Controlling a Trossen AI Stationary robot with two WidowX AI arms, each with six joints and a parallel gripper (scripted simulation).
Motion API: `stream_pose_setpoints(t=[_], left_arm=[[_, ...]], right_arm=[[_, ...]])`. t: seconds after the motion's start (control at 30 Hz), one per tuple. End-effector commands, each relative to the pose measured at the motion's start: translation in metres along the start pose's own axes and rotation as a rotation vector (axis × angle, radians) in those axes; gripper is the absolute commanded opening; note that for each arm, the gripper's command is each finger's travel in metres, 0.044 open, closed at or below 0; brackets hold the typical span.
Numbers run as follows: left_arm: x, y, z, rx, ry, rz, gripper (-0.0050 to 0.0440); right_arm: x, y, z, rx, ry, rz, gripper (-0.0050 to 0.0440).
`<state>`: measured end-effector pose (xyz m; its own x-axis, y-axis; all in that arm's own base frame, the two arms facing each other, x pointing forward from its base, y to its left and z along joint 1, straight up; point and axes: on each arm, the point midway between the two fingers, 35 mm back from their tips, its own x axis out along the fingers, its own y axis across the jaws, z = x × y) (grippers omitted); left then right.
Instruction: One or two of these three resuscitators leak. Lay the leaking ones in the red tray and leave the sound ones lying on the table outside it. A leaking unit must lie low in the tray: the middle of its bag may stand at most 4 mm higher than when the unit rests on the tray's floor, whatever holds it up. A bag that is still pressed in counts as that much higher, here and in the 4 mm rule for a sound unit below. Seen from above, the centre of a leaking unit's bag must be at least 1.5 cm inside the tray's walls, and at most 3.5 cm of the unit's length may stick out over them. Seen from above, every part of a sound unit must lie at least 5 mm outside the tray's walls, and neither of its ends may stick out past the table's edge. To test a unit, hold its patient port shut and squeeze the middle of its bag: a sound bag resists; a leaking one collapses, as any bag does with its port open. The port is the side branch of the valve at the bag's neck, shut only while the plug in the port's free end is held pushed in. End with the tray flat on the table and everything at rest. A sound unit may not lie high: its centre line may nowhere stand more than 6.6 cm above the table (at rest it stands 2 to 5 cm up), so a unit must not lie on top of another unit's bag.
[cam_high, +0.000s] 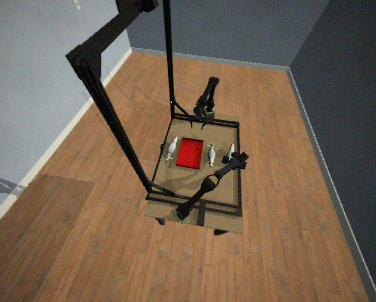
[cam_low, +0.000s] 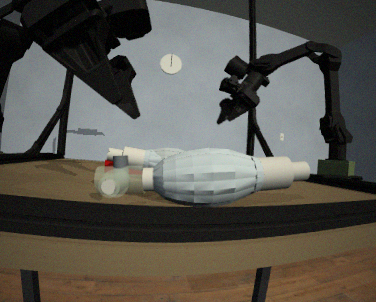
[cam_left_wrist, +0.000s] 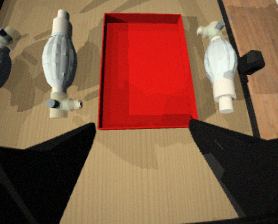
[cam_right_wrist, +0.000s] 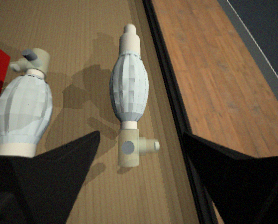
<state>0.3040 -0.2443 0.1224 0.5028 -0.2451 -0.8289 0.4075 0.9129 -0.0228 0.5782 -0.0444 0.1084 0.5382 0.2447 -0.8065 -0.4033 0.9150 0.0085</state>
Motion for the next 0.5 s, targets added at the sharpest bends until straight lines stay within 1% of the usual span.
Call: stream_pose_setpoints(t=[0.0, 0.2, 0.4, 0.43, 0.47], left_arm=[[0.020, 0.022, 0.029, 0.007, 0.017, 0.002, 0.0440], [0.058, 0.072, 0.071, 0.036, 0.040, -0.011, 0.0440], [0.058, 0.072, 0.071, 0.036, 0.040, -0.011, 0.0440], [0.060, 0.082, 0.071, 0.028, 0.048, 0.003, 0.0440], [0.066, 0.091, 0.076, 0.033, 0.050, 0.000, 0.0440]], right_arm=[[-0.001, -0.001, 0.000, 0.003, -0.002, -0.004, 0.0409], [-0.001, -0.001, 0.000, 0.003, -0.002, -0.004, 0.0409], [-0.001, -0.001, 0.000, 0.003, -0.002, -0.004, 0.0409], [-0.001, -0.001, 0.000, 0.001, -0.001, -0.002, 0.0409], [-0.001, -0.001, 0.000, 0.001, -0.001, -0.002, 0.0409]])
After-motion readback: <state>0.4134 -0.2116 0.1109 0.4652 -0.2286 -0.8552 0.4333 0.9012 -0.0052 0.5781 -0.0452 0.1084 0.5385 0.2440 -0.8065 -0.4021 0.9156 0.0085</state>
